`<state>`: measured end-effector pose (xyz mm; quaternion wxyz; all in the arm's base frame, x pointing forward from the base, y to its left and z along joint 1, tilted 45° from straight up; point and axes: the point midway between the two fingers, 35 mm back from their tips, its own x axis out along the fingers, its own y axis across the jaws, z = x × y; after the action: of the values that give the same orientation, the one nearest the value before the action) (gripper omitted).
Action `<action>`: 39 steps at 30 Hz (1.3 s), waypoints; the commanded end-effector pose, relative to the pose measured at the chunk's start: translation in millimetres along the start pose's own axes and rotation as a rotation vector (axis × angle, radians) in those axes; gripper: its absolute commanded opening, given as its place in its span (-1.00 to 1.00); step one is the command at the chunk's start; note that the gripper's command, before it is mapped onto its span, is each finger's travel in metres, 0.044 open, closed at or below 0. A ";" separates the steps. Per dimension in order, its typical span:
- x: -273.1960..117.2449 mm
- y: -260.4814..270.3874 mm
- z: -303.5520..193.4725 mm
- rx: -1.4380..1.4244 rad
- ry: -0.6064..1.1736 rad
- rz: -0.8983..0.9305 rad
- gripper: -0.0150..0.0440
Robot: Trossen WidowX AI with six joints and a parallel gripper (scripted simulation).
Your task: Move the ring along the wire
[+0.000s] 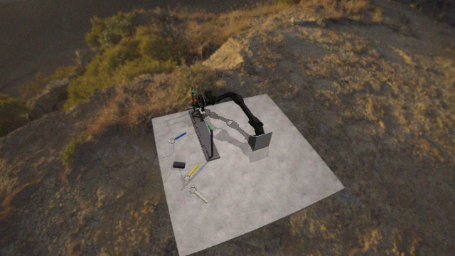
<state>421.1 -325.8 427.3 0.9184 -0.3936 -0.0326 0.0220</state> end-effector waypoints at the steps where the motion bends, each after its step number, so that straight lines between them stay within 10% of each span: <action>1: 0.0 -1.5 12.1 -0.017 -0.005 -0.002 -1.00; 39: -13.3 9.3 12.8 -0.014 0.101 -0.002 -1.00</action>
<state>415.0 -315.1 429.0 0.9177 -0.3971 -0.0103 0.0126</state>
